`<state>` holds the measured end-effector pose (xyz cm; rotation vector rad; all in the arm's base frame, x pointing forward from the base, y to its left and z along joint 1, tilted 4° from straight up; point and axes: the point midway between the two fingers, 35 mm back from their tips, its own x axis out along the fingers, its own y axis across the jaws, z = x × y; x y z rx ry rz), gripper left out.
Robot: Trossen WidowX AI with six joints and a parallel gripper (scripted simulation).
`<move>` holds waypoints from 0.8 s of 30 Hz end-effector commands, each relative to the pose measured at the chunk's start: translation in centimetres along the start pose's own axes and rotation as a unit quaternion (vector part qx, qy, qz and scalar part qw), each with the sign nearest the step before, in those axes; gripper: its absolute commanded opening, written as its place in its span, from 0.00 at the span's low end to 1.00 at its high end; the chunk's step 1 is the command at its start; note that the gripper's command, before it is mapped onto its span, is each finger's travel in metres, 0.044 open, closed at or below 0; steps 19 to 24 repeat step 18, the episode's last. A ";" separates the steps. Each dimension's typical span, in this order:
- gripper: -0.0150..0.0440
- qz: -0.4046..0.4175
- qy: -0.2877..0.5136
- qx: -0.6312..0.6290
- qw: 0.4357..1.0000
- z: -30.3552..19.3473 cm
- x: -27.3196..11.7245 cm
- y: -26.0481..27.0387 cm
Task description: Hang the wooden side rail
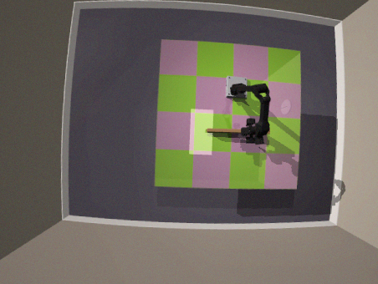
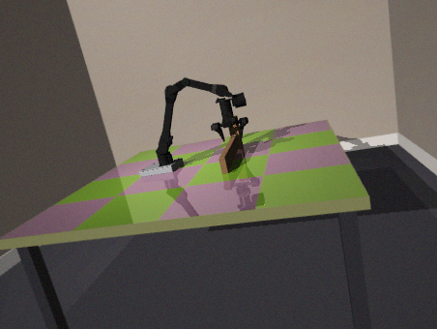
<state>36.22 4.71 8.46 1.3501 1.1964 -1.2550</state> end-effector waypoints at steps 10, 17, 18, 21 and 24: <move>1.00 -0.003 -0.001 0.006 1.000 2.2 0.0 0.0; 1.00 -0.003 -0.001 0.006 1.000 2.2 0.0 0.0; 1.00 -0.003 -0.001 0.006 1.000 2.2 0.0 0.0; 1.00 -0.003 -0.001 0.006 1.000 2.2 0.0 0.0; 1.00 -0.003 -0.001 0.006 1.000 2.2 0.0 0.0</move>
